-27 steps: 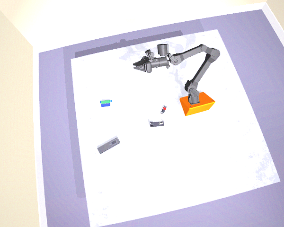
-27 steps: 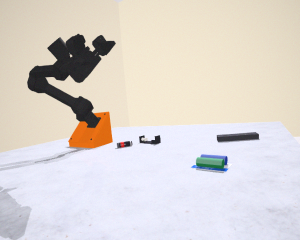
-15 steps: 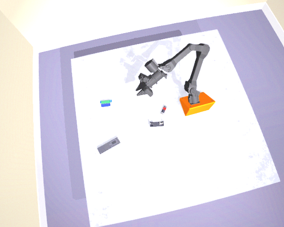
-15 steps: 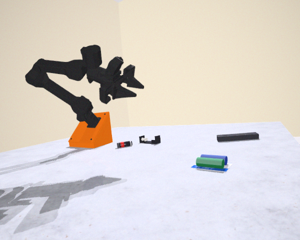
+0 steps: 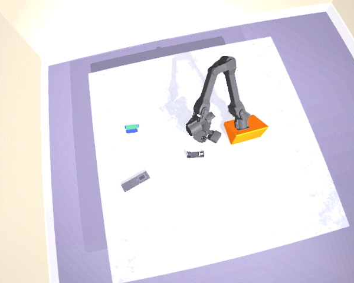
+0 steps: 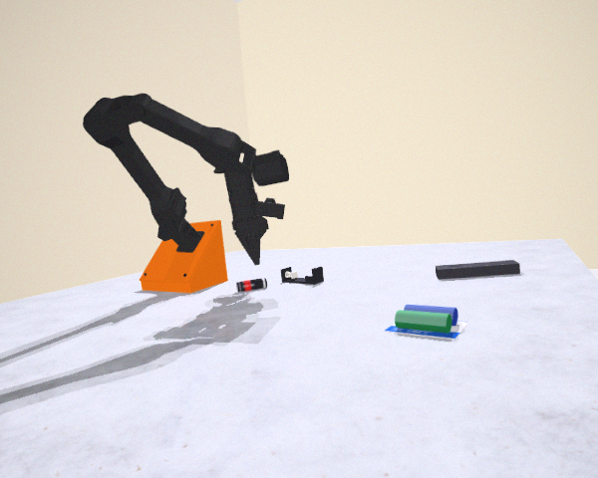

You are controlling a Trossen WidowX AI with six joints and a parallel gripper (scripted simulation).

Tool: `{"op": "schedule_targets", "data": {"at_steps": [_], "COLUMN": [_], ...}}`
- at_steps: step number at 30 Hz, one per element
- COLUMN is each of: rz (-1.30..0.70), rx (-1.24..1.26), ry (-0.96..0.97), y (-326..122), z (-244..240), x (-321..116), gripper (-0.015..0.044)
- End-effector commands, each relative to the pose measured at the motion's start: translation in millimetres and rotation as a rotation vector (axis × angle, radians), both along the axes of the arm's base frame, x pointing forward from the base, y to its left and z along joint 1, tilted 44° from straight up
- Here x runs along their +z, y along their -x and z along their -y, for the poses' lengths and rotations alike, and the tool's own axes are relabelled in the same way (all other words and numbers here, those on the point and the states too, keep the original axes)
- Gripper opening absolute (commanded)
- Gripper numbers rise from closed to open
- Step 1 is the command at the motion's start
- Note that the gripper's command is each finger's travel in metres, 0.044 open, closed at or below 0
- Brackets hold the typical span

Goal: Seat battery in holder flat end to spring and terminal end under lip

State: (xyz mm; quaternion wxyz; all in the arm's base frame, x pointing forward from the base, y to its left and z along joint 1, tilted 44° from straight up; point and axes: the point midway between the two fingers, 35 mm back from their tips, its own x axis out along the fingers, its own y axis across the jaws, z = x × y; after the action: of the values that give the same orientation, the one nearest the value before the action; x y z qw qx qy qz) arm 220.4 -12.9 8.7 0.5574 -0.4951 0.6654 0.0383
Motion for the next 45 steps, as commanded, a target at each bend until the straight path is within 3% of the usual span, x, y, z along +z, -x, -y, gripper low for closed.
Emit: {"op": "schedule_targets", "data": {"at_steps": [1, 44, 45], "rz": [-0.116, -0.116, -0.116], "rx": [0.058, 0.058, 0.058], "ry": [0.1, 0.103, 0.103], "y": [13, 10, 10], "z": [7, 42, 42], "x": [-1, -37, -37], "gripper": [0.0234, 0.0234, 0.0208]}}
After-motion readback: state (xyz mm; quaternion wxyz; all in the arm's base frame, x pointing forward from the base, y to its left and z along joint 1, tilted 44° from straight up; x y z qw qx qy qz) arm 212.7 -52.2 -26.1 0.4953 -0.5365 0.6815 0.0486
